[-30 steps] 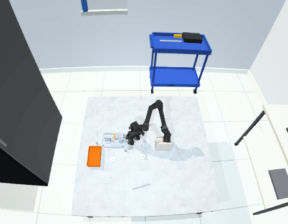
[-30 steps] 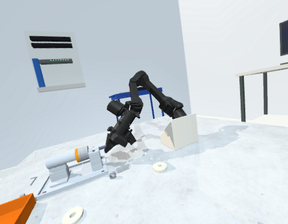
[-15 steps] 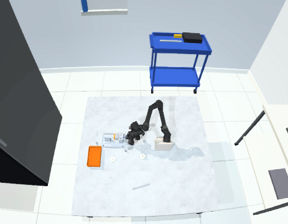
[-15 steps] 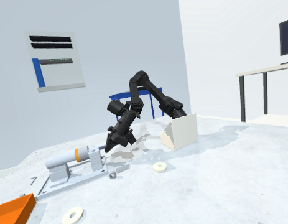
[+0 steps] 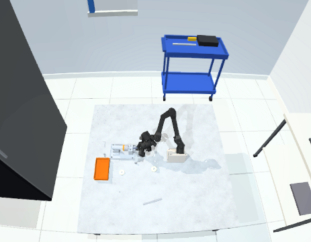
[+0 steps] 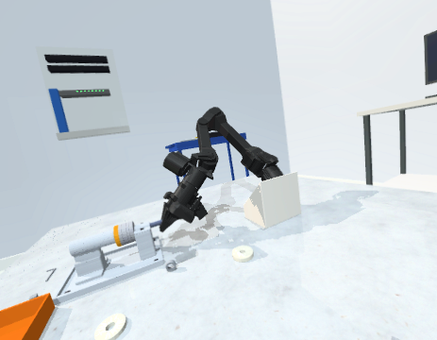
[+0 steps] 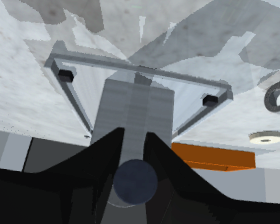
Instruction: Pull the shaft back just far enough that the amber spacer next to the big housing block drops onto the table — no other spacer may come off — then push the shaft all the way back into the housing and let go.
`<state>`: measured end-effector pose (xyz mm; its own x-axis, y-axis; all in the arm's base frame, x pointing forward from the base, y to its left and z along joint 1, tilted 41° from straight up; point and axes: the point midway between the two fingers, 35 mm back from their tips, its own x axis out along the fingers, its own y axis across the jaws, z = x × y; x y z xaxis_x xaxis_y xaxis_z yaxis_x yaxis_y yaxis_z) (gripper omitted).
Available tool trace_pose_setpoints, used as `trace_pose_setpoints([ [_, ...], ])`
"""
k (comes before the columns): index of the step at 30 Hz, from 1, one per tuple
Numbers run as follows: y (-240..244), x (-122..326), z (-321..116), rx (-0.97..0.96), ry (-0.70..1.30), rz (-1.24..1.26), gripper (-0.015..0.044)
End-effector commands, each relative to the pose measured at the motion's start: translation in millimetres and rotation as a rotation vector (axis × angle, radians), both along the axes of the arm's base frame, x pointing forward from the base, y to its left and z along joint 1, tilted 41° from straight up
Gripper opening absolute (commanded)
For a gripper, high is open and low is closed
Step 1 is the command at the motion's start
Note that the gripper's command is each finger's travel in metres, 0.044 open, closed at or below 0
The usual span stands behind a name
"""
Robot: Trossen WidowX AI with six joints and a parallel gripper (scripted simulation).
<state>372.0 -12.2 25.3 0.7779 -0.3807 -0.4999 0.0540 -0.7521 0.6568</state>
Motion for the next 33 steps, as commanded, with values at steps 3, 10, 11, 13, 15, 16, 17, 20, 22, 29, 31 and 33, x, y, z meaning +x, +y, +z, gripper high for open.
trace_pose_setpoints([
  [3,-0.5,-2.2,-1.3,-0.002,0.006,-0.001,0.0000],
  [10,-0.6,-2.9,-1.4,-0.002,0.006,-0.001,0.0000],
  [11,-0.6,-3.0,-1.4,-0.002,0.006,-0.001,0.0000],
  [13,-0.7,-3.3,-1.4,-0.002,0.006,-0.001,0.0000],
  [15,-0.7,-3.5,-1.4,-0.002,0.006,-0.001,0.0000],
  [16,-0.7,-3.6,-1.4,-0.002,0.006,-0.001,0.0000],
  [17,-0.7,-3.7,-1.4,-0.002,0.006,-0.001,0.0000],
  [20,-0.8,-4.0,-1.5,-0.002,0.006,-0.001,0.0000],
  [22,-0.8,-4.2,-1.5,-0.002,0.006,-0.001,0.0000],
  [29,-0.9,-5.0,-1.5,-0.002,0.006,-0.001,0.0000],
  [31,-0.9,-5.2,-1.5,-0.002,0.006,-0.001,0.0000],
  [33,-0.9,-5.4,-1.5,-0.002,0.006,-0.001,0.0000],
])
